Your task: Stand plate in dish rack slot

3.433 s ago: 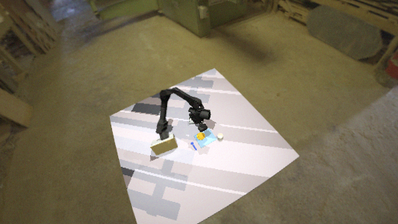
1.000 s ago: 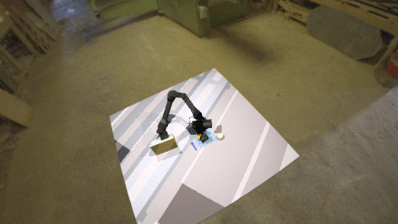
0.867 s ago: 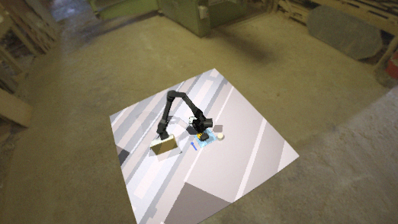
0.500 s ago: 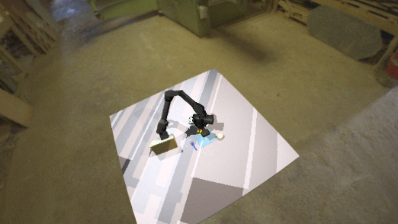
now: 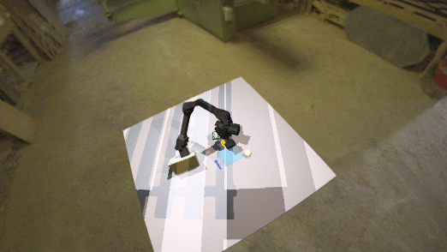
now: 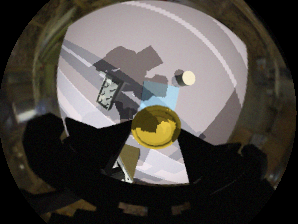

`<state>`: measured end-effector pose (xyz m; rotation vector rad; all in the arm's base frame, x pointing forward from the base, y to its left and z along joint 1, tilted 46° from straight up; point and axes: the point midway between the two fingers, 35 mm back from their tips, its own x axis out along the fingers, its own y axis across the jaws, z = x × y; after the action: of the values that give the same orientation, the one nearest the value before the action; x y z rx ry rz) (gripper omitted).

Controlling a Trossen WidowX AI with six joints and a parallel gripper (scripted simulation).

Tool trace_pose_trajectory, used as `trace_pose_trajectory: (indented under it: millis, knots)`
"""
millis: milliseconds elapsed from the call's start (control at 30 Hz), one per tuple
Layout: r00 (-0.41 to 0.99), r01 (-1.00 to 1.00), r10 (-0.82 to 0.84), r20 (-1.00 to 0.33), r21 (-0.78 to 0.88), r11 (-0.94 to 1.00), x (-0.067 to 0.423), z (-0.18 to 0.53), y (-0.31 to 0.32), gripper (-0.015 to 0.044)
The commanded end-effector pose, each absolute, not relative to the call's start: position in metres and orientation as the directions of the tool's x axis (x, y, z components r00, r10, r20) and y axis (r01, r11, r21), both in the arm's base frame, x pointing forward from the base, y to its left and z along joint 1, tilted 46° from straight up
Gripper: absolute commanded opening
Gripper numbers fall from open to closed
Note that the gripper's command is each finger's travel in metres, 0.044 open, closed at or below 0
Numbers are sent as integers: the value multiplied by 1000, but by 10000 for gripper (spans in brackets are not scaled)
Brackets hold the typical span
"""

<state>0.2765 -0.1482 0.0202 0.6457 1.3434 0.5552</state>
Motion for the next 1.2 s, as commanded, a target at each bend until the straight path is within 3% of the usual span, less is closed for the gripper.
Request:
trace_pose_trajectory:
  millis: [0,167,600,1167]
  knots:
    - [148,-4,698,-700,706,708,273,33,-161,0]
    - [148,19,699,-700,708,706,273,37,-161,0]
    - [152,442,694,-703,677,589,275,80,-127,0]
    - [156,856,695,-702,447,259,266,129,-77,0]
